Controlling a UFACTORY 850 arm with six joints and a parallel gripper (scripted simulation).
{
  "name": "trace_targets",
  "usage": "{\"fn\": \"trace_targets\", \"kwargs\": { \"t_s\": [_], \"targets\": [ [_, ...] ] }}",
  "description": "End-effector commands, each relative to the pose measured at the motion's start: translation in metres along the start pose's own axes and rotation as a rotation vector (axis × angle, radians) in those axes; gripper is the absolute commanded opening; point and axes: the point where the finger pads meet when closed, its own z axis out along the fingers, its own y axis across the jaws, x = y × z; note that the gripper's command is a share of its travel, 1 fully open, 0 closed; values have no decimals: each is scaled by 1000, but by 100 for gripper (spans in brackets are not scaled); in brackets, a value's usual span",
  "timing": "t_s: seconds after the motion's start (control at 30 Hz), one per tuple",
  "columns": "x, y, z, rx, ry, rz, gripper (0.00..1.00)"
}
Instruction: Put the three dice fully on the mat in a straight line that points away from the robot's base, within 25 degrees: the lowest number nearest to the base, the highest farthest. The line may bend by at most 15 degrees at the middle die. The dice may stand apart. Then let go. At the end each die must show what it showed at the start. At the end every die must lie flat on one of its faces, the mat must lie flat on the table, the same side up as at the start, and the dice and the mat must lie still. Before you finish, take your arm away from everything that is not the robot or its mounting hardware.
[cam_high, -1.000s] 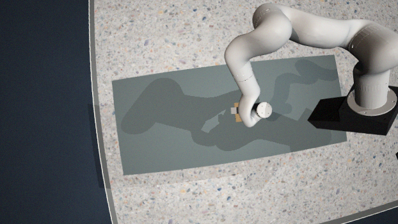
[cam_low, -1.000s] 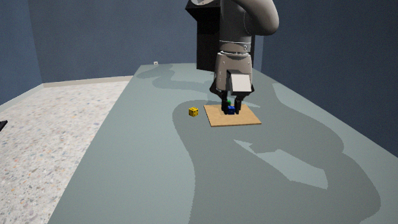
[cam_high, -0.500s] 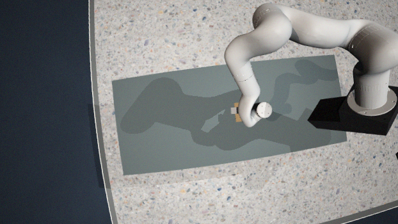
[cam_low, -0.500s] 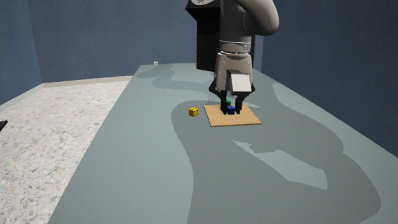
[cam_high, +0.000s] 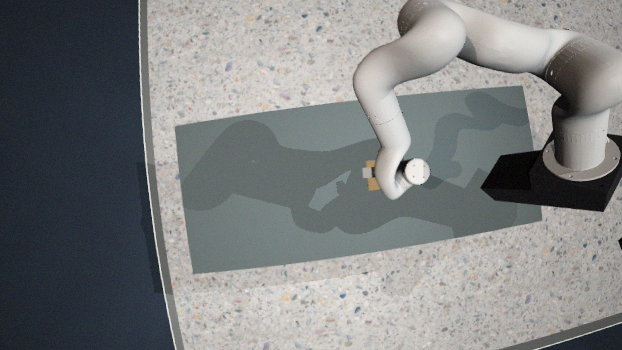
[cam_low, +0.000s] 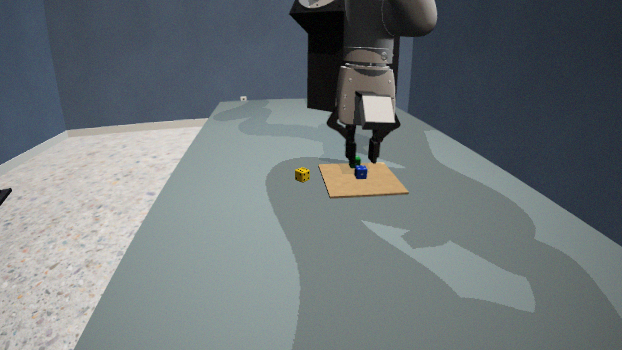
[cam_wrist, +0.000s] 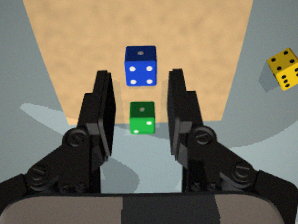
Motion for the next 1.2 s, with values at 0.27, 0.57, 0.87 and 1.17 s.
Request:
{"fn": "trace_targets", "kwargs": {
  "t_s": [0.27, 0.57, 0.87, 1.17],
  "targets": [
    [0, 0, -50, 0, 1, 0, 36],
    [0, 0, -61, 0, 1, 0, 100],
    [0, 0, -61, 0, 1, 0, 100],
    [0, 0, -61, 0, 1, 0, 100]
  ]
}}
